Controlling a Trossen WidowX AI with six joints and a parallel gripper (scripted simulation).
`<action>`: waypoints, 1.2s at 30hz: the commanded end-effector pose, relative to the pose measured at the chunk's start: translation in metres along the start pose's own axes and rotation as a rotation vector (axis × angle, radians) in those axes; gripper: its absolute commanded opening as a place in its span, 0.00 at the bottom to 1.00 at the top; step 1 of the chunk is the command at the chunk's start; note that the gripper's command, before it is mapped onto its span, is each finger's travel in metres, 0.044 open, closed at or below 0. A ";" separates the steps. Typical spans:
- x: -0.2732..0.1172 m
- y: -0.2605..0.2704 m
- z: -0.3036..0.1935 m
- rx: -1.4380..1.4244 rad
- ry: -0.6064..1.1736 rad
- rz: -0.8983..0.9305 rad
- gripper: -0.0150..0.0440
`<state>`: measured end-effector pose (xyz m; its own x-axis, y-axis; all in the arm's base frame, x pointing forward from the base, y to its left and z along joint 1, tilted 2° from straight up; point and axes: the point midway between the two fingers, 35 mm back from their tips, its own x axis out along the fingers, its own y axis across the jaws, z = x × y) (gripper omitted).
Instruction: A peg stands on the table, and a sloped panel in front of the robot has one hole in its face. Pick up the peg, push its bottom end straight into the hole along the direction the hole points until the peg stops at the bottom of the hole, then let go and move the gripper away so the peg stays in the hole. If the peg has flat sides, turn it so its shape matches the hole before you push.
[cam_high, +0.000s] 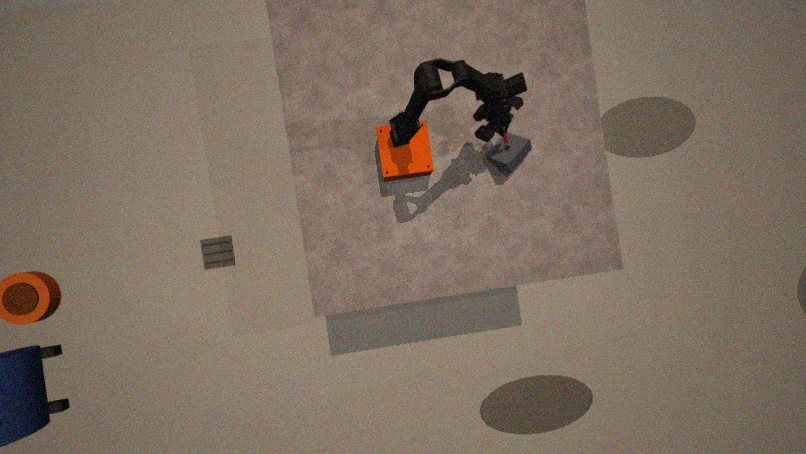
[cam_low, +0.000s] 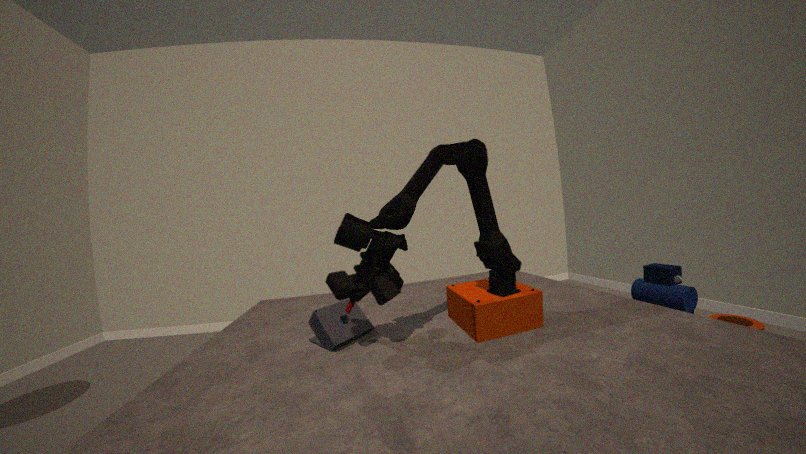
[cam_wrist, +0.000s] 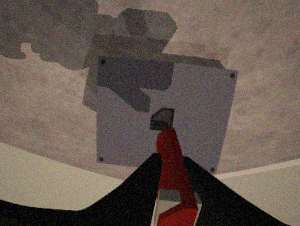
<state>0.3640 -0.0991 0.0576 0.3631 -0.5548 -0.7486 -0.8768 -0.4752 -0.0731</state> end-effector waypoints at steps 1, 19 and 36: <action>0.004 0.002 0.002 -0.029 0.004 0.004 0.25; 0.023 0.001 0.002 -0.032 0.007 0.003 0.25; 0.023 0.001 0.001 -0.027 0.010 0.002 0.25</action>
<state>0.3715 -0.1118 0.0393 0.3660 -0.5622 -0.7416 -0.8677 -0.4942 -0.0536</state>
